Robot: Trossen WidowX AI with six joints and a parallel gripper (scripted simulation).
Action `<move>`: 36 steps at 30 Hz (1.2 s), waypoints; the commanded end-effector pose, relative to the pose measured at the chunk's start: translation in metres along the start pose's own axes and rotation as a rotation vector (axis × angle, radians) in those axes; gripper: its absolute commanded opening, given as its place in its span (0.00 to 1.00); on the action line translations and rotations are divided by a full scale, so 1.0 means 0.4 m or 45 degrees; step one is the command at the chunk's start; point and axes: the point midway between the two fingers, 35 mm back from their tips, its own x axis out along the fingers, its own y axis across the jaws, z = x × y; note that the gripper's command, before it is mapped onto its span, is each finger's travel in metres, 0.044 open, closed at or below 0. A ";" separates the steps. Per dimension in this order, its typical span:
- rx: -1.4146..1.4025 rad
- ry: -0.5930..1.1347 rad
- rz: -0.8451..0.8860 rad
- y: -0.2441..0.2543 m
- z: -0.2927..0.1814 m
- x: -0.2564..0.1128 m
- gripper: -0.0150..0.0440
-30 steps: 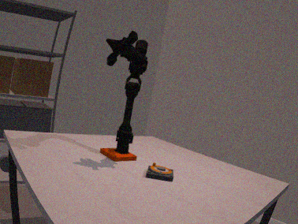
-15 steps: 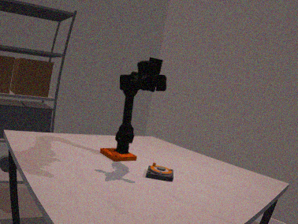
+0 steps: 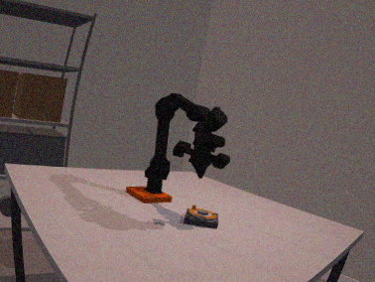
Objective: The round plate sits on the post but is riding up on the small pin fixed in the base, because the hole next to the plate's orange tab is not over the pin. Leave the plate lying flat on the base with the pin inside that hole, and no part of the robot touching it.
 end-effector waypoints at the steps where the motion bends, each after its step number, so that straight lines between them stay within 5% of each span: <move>1: -0.211 0.327 0.171 0.112 -0.164 0.011 0.25; 8: -0.483 0.813 0.375 0.204 -0.401 -0.063 0.25; 36: -0.489 0.826 0.378 0.207 -0.482 0.029 0.25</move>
